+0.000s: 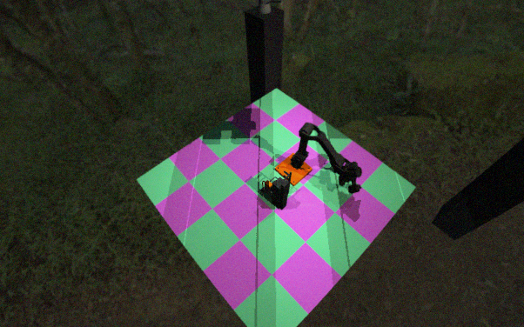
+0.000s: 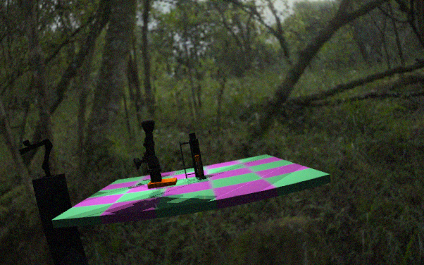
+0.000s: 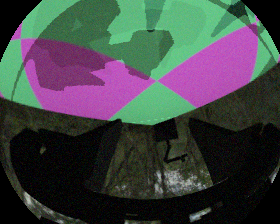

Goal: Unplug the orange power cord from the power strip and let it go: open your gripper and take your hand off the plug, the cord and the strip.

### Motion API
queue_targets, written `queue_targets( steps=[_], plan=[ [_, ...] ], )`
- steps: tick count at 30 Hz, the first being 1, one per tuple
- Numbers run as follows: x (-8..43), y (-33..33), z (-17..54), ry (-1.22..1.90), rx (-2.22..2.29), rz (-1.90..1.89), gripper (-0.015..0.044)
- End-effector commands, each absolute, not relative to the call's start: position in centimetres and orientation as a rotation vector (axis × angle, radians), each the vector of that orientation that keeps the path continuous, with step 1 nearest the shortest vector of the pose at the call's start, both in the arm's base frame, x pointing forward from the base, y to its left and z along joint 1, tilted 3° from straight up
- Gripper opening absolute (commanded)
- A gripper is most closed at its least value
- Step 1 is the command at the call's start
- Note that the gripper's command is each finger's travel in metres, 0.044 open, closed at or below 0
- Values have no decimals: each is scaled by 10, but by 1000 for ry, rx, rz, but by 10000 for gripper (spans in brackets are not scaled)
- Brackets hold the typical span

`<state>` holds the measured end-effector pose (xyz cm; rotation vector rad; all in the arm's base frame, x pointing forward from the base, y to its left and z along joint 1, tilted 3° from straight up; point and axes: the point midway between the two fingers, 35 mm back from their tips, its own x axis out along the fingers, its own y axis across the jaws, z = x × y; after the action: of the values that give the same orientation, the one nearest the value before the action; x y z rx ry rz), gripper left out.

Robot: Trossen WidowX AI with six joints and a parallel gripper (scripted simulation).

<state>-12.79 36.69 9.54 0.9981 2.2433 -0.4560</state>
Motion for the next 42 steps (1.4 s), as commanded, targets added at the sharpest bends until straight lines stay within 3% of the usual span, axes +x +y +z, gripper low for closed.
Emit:
queue_targets(
  steps=[1, 9, 25, 42],
  plan=[
    [-127, 367, 96, 2242, 999, -452, 374],
    [-70, 391, 112, 2148, 1048, -168, 164],
    [58, 409, 147, 1803, 1039, 287, 160],
    [183, 383, 183, 1380, 879, 534, 160]
  ],
)
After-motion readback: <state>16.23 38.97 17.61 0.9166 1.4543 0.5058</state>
